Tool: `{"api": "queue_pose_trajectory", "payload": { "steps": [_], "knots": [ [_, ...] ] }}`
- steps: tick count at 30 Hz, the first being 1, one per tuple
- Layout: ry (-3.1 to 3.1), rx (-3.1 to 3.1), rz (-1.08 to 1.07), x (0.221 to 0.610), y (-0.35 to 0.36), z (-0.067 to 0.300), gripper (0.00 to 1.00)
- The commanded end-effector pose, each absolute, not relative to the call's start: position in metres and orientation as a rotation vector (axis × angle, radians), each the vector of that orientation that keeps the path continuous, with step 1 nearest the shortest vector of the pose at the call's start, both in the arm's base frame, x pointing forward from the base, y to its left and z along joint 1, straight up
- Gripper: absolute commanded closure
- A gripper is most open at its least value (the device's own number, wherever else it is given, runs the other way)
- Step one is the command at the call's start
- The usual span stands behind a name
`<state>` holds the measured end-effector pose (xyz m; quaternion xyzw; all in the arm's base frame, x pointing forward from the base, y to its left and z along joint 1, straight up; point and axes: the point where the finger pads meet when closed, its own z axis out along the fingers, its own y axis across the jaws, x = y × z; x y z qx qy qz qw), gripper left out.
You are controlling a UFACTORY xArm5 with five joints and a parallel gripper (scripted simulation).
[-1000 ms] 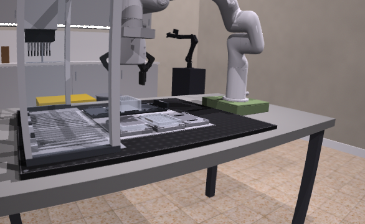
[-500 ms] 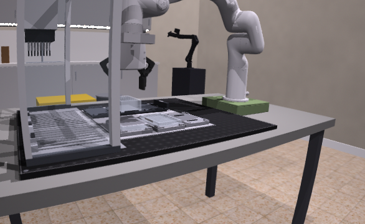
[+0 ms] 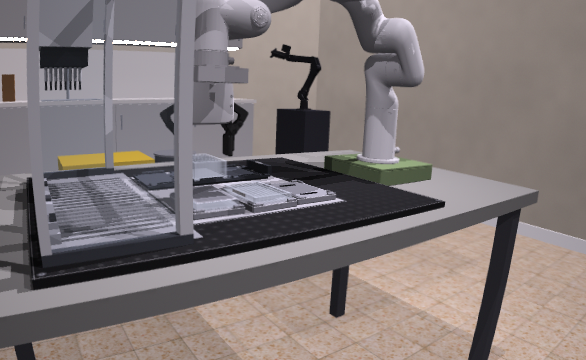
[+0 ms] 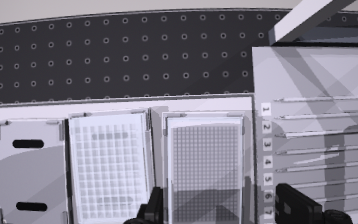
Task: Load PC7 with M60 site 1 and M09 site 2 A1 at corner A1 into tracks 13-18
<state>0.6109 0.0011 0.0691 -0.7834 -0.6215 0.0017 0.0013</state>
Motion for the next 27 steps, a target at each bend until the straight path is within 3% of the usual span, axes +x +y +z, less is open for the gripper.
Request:
{"api": "queue_pose_trajectory", "payload": {
  "steps": [1, 27],
  "knots": [
    [-1.951, -2.459, -0.004, 0.612, 0.001, 0.067, 0.00],
    [-1.951, -2.459, -0.004, 0.612, 0.001, 0.029, 0.00]
  ]
}}
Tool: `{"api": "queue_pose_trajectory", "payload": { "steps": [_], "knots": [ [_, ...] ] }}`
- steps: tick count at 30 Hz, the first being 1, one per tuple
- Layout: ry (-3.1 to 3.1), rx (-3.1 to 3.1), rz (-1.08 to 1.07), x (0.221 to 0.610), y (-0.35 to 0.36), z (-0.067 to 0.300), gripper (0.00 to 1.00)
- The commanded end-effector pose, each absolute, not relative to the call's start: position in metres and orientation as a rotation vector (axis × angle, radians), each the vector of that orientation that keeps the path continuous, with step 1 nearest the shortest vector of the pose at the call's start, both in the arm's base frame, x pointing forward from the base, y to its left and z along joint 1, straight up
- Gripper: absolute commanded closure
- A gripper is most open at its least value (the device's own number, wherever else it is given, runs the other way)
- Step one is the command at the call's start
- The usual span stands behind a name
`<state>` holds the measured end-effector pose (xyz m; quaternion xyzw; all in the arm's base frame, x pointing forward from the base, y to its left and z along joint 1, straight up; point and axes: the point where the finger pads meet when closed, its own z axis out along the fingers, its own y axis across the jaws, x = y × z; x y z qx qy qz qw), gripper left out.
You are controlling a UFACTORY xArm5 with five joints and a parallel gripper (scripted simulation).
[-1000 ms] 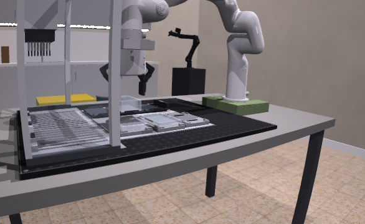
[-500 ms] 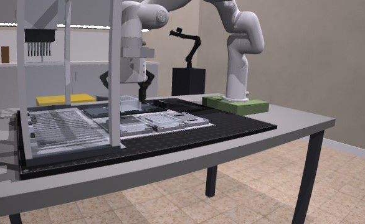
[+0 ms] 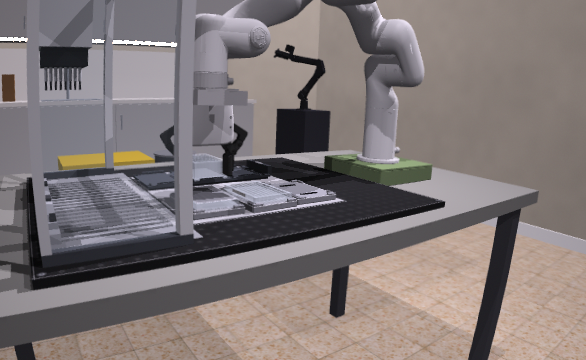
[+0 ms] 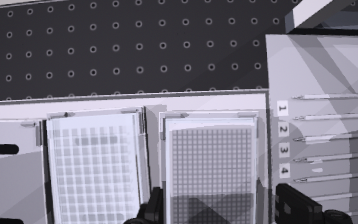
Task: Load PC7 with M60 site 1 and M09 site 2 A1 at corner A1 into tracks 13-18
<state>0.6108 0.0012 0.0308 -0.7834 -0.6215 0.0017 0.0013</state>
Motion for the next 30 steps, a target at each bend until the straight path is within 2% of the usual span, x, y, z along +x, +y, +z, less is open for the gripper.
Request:
{"api": "queue_pose_trajectory", "payload": {
  "steps": [1, 30],
  "knots": [
    [-1.951, -2.459, -0.004, 0.612, 0.001, 0.027, 0.00],
    [-1.951, -2.459, -0.004, 0.612, 0.001, 0.010, 0.00]
  ]
}}
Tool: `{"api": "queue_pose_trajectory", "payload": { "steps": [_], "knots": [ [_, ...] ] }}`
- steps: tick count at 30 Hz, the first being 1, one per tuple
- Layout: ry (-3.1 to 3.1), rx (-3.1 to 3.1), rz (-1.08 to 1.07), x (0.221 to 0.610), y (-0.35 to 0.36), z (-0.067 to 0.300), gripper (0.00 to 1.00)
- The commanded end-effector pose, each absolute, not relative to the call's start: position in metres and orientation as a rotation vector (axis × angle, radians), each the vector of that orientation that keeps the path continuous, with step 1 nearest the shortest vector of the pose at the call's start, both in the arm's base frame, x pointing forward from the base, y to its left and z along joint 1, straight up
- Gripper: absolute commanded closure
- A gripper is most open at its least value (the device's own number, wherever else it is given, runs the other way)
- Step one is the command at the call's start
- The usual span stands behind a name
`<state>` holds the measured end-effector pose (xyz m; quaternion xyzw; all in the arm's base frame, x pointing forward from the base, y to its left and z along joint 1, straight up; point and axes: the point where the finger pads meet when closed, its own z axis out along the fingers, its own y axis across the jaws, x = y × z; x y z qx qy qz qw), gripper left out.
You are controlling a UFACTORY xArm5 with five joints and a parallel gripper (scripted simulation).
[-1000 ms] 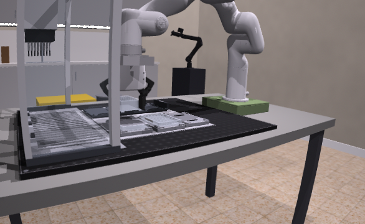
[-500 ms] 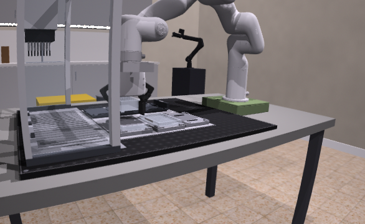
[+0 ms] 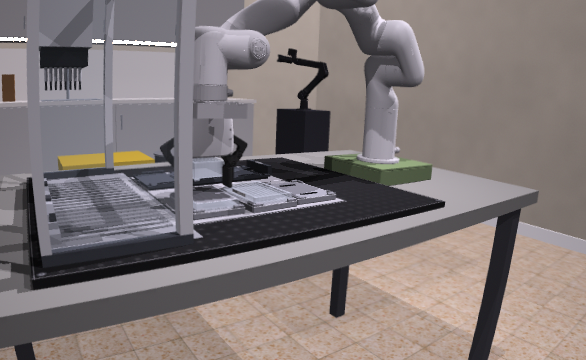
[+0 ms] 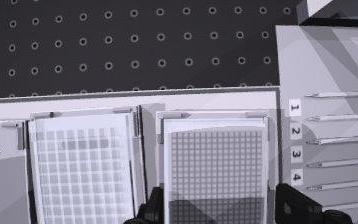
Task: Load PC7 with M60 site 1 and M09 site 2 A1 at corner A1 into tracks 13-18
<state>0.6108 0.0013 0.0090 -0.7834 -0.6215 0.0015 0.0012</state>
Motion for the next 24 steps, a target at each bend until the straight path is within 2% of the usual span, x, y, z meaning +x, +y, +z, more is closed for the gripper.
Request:
{"api": "queue_pose_trajectory", "payload": {
  "steps": [1, 24],
  "knots": [
    [-1.951, -2.459, -0.004, 0.612, 0.001, 0.009, 0.00],
    [-1.951, -2.459, -0.004, 0.612, 0.001, -0.004, 0.00]
  ]
}}
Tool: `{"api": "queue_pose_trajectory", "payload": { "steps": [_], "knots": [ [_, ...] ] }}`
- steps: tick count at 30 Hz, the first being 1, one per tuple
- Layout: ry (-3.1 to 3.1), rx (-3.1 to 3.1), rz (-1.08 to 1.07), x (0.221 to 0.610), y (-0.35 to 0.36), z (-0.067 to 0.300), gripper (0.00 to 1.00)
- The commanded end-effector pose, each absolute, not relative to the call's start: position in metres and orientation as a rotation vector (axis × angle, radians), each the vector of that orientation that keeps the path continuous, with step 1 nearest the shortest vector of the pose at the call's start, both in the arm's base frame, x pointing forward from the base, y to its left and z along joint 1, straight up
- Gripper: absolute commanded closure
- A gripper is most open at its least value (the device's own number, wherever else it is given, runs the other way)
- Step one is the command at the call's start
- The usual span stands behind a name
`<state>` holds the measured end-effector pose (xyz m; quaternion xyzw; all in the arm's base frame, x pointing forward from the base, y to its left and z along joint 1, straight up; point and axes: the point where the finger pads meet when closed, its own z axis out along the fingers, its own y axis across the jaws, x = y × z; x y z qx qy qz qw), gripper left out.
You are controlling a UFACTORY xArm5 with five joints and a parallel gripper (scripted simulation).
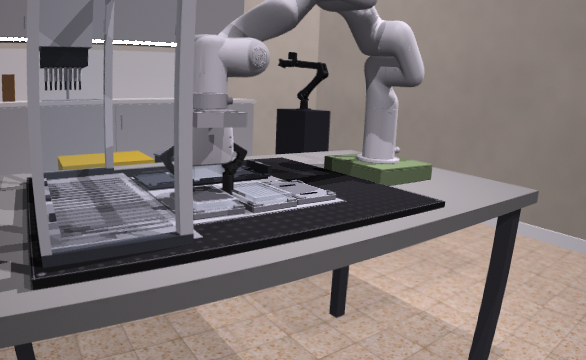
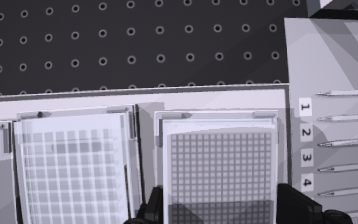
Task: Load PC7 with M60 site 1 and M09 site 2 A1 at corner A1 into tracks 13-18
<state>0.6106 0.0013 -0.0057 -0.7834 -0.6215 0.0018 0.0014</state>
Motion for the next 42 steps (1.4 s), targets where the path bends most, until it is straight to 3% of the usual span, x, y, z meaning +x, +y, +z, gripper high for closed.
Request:
{"api": "queue_pose_trajectory", "payload": {
  "steps": [1, 16, 17, 42],
  "knots": [
    [-1.951, -2.459, -0.004, 0.6123, 0.0013, -0.0044, 0.00],
    [-1.951, -2.459, -0.004, 0.6123, 0.0013, -0.0044, 0.00],
    [-1.951, -2.459, -0.004, 0.6123, 0.0013, -0.0038, 1.00],
    [-1.951, -2.459, -0.004, 0.6123, 0.0013, -0.0038, 1.00]
  ]
}}
